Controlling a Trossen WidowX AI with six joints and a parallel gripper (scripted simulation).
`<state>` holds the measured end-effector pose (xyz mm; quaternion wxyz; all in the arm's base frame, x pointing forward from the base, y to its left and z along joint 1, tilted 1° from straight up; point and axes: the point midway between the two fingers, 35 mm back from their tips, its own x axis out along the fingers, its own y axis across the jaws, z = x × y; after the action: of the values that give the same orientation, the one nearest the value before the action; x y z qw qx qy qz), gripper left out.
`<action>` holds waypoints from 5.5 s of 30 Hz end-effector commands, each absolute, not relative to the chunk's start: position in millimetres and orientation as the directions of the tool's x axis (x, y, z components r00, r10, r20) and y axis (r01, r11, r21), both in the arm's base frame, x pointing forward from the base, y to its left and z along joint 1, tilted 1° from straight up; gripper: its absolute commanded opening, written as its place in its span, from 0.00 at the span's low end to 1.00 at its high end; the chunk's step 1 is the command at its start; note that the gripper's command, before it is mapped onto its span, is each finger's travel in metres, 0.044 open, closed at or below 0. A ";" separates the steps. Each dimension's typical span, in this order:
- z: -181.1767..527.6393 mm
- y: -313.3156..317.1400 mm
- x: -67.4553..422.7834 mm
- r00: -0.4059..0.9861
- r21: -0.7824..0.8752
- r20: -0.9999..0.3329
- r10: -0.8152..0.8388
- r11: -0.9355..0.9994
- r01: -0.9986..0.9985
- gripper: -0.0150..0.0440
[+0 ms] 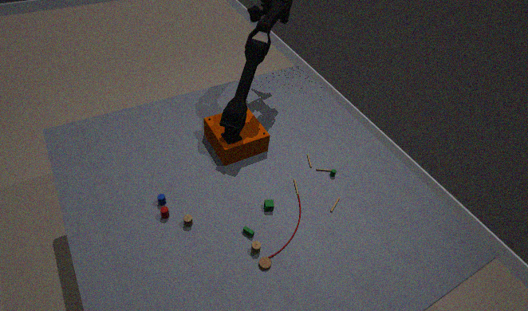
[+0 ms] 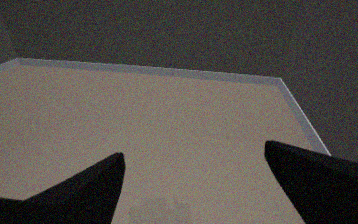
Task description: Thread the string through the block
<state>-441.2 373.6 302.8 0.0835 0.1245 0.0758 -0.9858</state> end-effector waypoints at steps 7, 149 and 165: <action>288.4 418.4 -397.1 -0.953 -0.137 -0.301 -0.016 -0.989 0.059 1.00; 8.7 -6.3 320.8 0.033 -0.032 -0.999 0.020 0.027 -0.999 0.67; 8.7 -6.3 320.8 0.033 -0.032 -0.999 0.020 0.027 -0.999 0.25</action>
<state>320.8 -6.3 8.7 -0.5198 0.4962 -0.4932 -0.4902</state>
